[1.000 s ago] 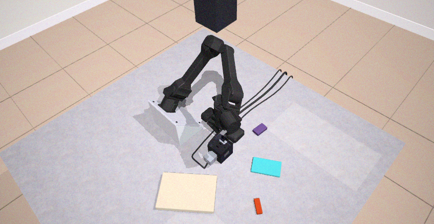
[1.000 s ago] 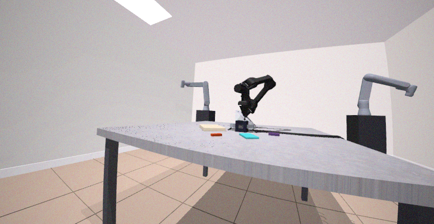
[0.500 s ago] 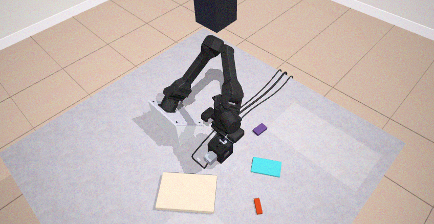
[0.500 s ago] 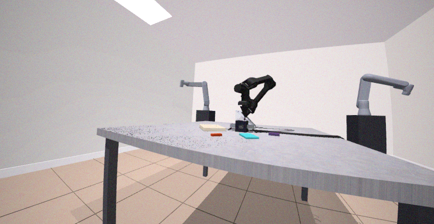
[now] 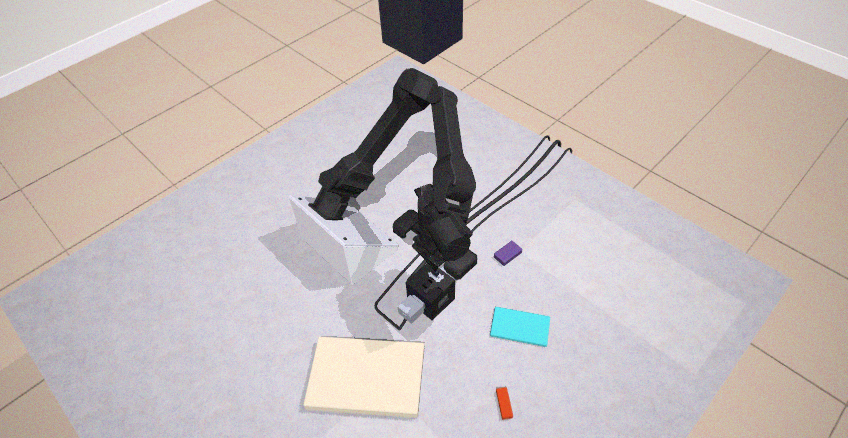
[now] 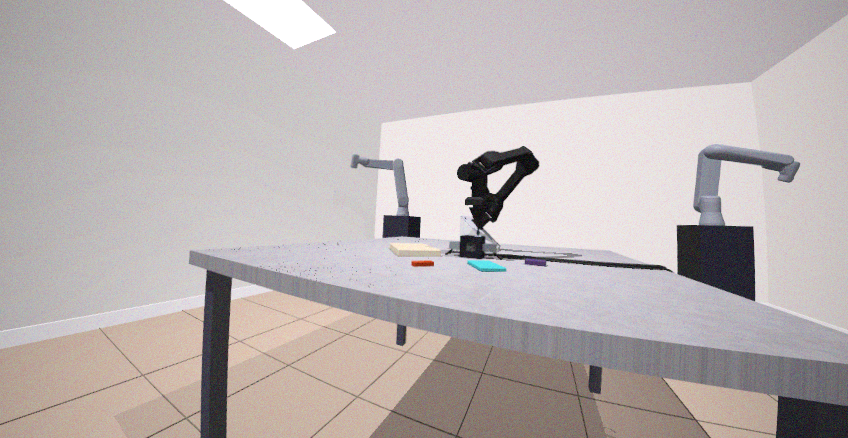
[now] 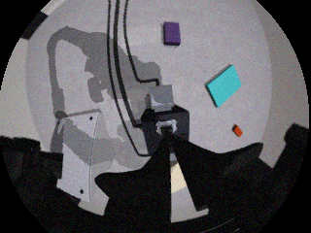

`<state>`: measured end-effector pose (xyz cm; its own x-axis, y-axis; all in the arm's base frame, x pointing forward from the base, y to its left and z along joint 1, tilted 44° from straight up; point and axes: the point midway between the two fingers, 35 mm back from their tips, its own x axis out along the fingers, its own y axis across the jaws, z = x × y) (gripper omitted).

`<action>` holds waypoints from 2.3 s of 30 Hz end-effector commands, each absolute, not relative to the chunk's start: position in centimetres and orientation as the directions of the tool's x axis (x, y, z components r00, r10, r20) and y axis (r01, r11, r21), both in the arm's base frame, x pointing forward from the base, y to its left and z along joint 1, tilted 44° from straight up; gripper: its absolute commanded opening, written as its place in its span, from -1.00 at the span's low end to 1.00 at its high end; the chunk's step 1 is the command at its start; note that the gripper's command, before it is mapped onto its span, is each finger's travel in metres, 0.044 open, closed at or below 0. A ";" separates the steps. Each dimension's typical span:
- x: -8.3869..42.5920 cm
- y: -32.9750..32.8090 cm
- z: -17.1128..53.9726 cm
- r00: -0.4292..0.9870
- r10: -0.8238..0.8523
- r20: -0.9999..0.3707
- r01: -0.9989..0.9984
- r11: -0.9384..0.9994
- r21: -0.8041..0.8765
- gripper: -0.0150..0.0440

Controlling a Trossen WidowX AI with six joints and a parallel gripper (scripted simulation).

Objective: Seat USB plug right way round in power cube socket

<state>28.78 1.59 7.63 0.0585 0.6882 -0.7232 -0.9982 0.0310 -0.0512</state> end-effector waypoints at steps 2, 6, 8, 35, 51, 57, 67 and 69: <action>28.8 1.4 7.9 0.058 0.688 -0.724 -0.998 0.028 -0.054 -0.49; 28.8 1.2 8.0 0.058 0.687 -0.724 -0.998 0.028 -0.054 -0.49; 28.8 1.1 8.1 0.058 0.687 -0.724 -0.998 0.028 -0.054 -0.49; 28.7 -0.2 9.4 0.058 0.687 -0.724 -0.998 0.028 -0.053 -0.49; 28.6 -0.2 9.5 0.059 0.689 -0.722 -0.982 0.171 0.083 -0.49; 28.6 -0.2 9.5 0.059 0.689 -0.722 -0.940 0.282 0.192 -0.49; 28.6 -0.2 9.5 0.059 0.689 -0.722 -0.822 0.444 0.357 -0.49; 28.6 -0.2 9.5 0.059 0.689 -0.722 -0.791 0.474 0.387 -0.49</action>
